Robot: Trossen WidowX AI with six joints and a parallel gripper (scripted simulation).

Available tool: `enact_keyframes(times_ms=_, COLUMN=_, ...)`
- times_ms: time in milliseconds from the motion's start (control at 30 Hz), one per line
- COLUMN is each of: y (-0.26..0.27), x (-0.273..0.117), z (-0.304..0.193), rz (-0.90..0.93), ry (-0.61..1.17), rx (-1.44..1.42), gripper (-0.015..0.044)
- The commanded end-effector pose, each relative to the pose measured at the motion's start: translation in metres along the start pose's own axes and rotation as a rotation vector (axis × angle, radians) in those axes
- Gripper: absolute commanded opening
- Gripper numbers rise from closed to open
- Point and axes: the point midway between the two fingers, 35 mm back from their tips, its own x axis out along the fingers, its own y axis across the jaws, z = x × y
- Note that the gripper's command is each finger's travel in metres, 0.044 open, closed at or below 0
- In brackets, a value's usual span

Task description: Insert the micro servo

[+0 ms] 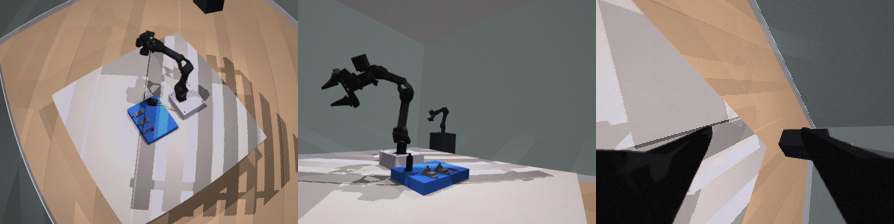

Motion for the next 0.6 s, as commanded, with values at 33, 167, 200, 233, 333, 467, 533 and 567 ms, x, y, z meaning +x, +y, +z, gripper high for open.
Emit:
enact_keyframes(times_ms=33, y=0.024, x=-0.005, z=0.004, rz=0.06, ry=-0.024, rx=-0.148, gripper=0.044)
enact_keyframes(times_ms=167, y=0.043, x=-0.01, z=0.008, rz=0.108, ry=-0.051, rx=-0.271, gripper=0.044)
enact_keyframes(times_ms=200, y=0.048, x=-0.011, z=0.009, rz=0.12, ry=-0.058, rx=-0.303, gripper=0.044)
enact_keyframes(times_ms=233, y=0.053, x=-0.012, z=0.01, rz=0.131, ry=-0.065, rx=-0.335, gripper=0.044)
enact_keyframes(times_ms=333, y=0.067, x=-0.016, z=0.012, rz=0.164, ry=-0.087, rx=-0.431, gripper=0.044)
enact_keyframes(times_ms=467, y=0.085, x=-0.021, z=0.013, rz=0.205, ry=-0.117, rx=-0.56, gripper=0.044)
enact_keyframes(times_ms=533, y=0.094, x=-0.024, z=0.013, rz=0.226, ry=-0.133, rx=-0.625, gripper=0.044)
enact_keyframes(times_ms=567, y=0.098, x=-0.025, z=0.013, rz=0.235, ry=-0.142, rx=-0.657, gripper=0.044)
